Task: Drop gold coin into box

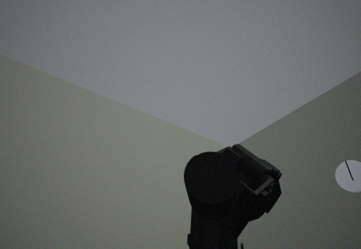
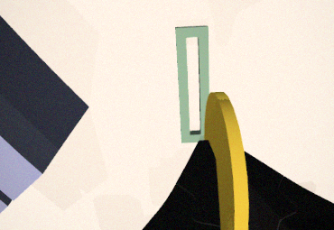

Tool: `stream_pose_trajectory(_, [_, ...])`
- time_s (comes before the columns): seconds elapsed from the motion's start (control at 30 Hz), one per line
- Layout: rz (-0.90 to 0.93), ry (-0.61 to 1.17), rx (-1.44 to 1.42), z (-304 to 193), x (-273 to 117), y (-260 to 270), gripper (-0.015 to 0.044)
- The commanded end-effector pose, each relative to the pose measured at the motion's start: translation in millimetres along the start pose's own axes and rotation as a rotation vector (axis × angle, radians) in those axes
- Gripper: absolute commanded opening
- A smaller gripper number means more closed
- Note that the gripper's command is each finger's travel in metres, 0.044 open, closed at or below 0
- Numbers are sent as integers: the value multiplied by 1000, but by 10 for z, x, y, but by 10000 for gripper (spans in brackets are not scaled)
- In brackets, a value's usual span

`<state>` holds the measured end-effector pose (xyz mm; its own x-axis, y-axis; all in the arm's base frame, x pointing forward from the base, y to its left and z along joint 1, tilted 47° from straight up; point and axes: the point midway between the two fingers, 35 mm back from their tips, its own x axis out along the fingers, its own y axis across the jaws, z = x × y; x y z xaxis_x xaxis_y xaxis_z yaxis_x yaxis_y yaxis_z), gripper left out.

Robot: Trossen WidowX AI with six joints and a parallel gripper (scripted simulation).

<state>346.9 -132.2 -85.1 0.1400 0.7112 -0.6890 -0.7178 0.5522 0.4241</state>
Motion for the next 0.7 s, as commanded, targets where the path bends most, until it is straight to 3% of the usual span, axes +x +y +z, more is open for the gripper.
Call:
stream_pose_trajectory(0.0, [-11,4,-11,13,-158,-4,0])
stream_pose_trajectory(0.33, [-10,3,-17,11,-299,15,0])
stream_pose_trajectory(0.67, [-9,4,-342,35,-300,55,0])
